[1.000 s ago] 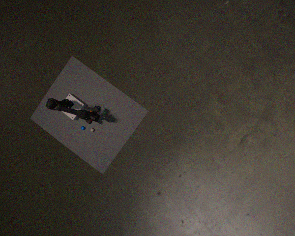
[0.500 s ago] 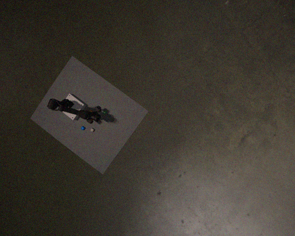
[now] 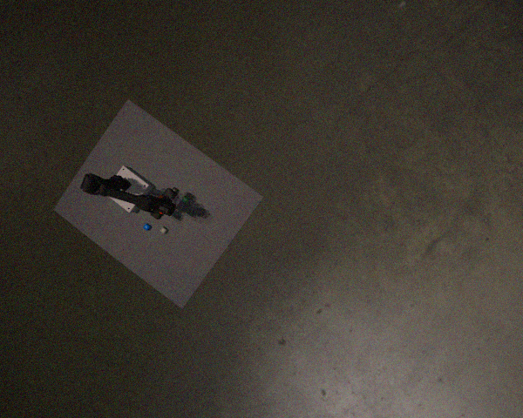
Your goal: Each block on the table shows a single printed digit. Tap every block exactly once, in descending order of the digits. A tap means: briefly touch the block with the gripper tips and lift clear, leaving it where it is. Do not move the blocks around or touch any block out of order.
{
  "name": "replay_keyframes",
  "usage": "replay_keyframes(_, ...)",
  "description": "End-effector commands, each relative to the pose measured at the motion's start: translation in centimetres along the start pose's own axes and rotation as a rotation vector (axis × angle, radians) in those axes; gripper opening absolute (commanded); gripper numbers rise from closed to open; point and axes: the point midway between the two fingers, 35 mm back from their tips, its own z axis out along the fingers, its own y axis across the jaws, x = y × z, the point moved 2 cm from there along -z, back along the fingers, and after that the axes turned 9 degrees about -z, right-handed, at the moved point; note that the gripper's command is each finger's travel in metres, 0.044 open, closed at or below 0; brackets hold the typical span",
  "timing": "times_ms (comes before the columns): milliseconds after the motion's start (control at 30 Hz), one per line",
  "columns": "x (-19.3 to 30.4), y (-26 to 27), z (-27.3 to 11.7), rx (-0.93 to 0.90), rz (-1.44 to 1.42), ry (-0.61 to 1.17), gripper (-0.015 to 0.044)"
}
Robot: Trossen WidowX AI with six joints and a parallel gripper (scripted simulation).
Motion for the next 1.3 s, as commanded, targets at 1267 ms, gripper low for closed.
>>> replay_keyframes(1267, 7.3, 0.0, 1.8, -0.001, 0.005, -0.007, 0.002)
